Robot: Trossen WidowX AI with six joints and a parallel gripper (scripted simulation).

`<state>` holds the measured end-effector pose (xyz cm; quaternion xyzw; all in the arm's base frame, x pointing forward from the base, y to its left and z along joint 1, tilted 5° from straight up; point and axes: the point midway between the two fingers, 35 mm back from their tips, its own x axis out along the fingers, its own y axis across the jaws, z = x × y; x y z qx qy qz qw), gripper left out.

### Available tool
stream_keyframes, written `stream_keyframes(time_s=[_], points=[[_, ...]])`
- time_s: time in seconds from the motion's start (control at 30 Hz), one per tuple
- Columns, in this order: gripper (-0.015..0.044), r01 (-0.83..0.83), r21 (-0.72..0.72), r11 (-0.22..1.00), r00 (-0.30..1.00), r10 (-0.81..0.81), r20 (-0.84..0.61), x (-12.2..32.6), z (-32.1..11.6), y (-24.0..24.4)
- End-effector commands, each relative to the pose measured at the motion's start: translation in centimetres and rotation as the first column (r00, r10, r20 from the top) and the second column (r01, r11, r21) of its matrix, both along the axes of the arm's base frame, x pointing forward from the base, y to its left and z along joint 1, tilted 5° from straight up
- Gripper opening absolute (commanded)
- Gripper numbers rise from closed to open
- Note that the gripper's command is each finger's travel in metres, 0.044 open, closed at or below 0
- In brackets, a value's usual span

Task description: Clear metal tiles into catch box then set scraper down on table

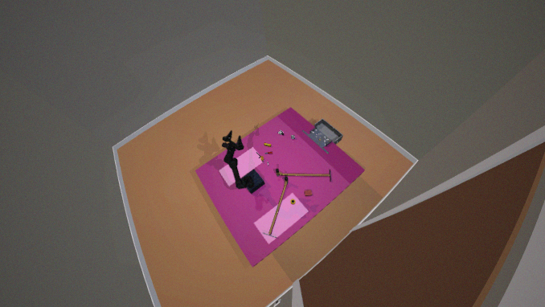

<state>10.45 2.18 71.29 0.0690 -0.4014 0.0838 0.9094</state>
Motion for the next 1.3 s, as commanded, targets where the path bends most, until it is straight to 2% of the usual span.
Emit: stream_keyframes(time_s=[0.0, 1.27], points=[[0.044, 0.019, -0.031, 0.999, 1.0, -0.019, -0.008, 0.5, -0.6, 0.5], [0.044, 0.218, -0.266, 0.939, 0.947, -0.27, -0.176, 6.7, -8.1, 1.2]])
